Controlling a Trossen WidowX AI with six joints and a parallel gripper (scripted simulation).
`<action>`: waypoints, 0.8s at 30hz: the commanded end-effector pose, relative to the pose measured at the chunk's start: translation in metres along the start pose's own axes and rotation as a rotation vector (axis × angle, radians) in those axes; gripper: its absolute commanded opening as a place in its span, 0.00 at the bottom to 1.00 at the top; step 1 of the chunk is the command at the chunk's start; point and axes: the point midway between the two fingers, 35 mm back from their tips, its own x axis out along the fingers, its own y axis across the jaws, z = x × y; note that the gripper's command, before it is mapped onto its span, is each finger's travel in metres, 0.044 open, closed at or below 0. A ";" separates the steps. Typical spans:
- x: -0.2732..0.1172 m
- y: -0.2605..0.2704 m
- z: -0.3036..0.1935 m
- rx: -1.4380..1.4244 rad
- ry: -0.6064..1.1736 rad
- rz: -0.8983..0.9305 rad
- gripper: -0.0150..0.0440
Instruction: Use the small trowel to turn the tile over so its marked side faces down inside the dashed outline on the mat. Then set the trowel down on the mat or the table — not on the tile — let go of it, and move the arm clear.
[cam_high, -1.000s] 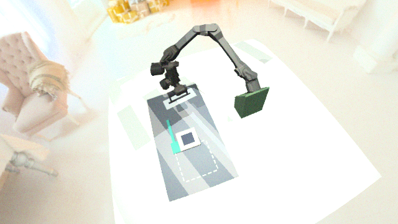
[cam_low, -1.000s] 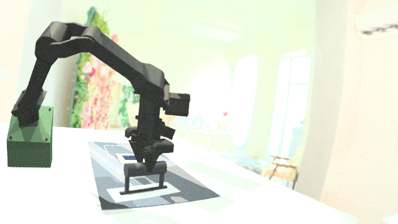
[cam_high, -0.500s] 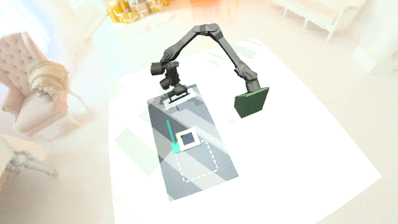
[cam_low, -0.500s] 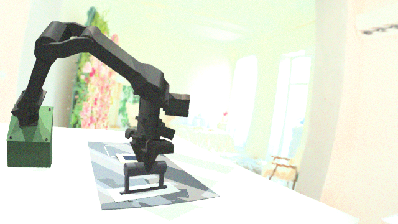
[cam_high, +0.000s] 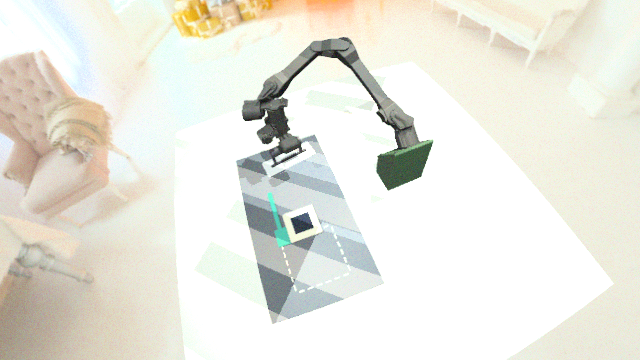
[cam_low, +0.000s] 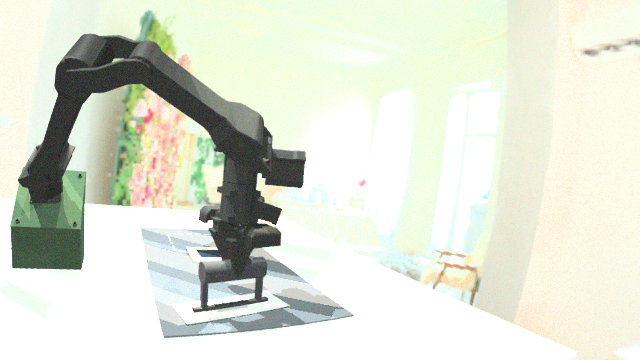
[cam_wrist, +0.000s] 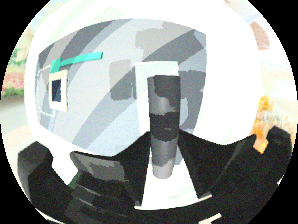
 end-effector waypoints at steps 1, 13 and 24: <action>0.002 0.003 -0.001 -0.107 0.006 0.009 0.47; 0.002 0.003 -0.001 -0.468 0.004 0.010 0.47; 0.002 0.003 -0.001 -0.798 0.003 0.011 0.47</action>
